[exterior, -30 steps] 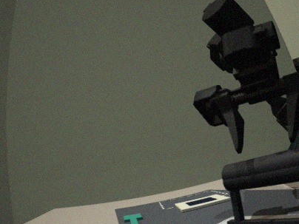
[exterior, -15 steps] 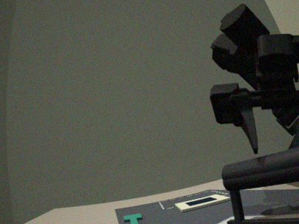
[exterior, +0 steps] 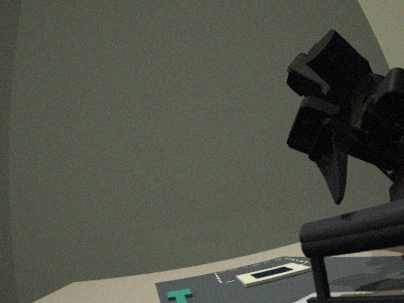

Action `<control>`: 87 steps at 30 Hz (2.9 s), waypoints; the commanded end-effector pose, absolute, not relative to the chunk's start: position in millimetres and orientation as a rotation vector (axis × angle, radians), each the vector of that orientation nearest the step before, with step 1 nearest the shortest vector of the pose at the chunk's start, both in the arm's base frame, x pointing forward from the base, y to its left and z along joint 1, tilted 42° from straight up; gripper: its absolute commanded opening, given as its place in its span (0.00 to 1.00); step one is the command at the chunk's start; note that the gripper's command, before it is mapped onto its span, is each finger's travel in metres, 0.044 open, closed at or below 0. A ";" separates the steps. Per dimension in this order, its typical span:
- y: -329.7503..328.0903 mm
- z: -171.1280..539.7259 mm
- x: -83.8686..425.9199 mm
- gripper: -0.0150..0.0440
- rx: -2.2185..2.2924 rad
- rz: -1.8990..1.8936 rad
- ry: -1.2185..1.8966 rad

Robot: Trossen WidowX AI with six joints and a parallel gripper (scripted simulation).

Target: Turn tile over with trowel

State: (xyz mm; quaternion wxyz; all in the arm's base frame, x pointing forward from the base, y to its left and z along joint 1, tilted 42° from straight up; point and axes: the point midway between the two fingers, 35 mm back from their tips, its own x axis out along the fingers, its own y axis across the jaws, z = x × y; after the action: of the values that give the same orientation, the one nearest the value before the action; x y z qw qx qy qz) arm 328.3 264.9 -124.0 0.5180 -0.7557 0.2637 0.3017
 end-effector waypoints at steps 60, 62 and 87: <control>234.8 -140.1 374.2 0.76 -2.364 0.808 0.346; 234.8 -140.1 374.2 0.67 -2.364 0.808 0.346; 234.8 -140.1 374.2 0.29 -2.364 0.808 0.346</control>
State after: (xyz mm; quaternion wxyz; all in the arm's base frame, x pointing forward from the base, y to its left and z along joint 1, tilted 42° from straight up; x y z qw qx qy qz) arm 374.6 234.3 -139.4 0.3055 -0.8930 0.1320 0.3031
